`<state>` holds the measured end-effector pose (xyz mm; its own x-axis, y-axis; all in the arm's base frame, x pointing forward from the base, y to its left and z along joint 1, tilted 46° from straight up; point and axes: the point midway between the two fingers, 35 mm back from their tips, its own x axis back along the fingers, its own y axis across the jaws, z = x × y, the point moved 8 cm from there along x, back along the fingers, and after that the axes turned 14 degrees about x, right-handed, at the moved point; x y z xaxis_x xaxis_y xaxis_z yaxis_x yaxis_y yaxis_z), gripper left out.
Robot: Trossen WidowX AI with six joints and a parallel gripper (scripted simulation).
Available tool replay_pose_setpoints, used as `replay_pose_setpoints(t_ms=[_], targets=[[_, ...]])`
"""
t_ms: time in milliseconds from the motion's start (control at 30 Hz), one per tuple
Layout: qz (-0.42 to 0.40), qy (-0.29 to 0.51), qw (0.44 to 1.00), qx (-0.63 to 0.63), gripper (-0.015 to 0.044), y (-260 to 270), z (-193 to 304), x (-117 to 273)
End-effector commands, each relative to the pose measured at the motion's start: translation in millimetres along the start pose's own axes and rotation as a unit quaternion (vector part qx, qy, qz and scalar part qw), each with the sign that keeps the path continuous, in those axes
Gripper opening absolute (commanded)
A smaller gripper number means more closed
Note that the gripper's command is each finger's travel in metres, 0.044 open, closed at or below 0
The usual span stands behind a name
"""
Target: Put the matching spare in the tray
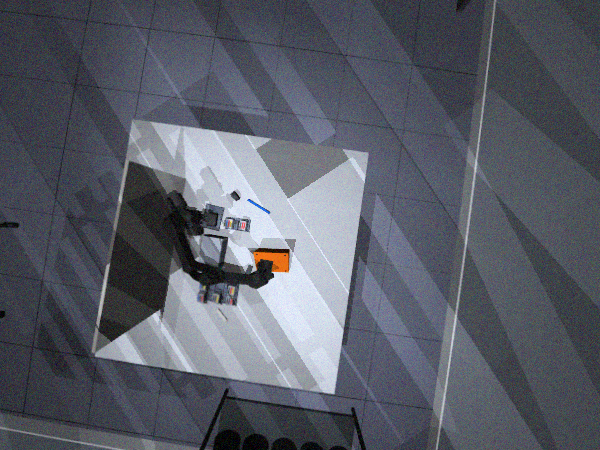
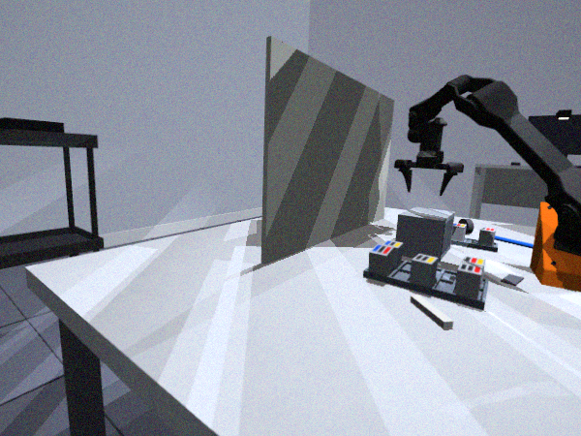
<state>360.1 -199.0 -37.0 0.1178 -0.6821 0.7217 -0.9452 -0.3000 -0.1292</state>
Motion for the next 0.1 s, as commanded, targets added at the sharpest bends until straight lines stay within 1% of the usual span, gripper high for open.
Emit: replay_pose_setpoints(t_ms=[0, 67], targets=[[0.001, 0.001, 1.0, -0.001, 0.044, -0.1, 0.1, 0.2], [0.001, 0.001, 1.0, -0.001, 0.044, -0.1, 0.1, 0.2]])
